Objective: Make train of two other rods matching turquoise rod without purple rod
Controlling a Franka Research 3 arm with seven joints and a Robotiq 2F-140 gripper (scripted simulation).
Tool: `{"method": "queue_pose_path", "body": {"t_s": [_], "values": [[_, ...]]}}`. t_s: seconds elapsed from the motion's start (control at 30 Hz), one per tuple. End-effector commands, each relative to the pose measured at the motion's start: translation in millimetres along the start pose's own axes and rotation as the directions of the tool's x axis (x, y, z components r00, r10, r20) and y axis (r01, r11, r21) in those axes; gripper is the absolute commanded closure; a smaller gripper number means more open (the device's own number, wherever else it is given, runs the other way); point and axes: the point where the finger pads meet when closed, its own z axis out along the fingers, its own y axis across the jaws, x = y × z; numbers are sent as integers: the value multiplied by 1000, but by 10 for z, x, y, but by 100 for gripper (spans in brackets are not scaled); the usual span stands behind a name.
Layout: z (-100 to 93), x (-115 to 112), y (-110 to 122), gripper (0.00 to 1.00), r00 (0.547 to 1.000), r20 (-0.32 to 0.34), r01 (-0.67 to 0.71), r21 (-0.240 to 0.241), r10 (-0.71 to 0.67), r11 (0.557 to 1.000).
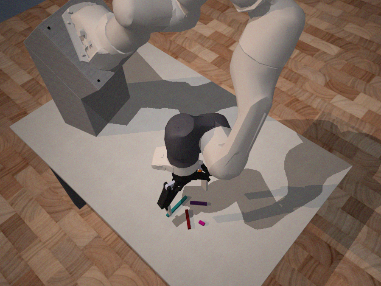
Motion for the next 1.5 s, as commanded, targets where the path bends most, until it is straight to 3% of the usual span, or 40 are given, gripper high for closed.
{"method": "queue_pose_path", "body": {"t_s": [0.0,0.63,1.13,1.2,1.23,1.47], "values": [[12,0,-1,0,986,-20,-165,-5,165,986],[48,36,-7,0,905,-21,-425,0,425,905],[84,73,-14,0,757,-20,-653,6,653,758],[84,73,-14,0,757,-20,-653,6,653,758],[89,79,-15,0,728,-20,-685,7,685,728],[104,94,-17,0,645,-19,-764,9,764,645]]}}
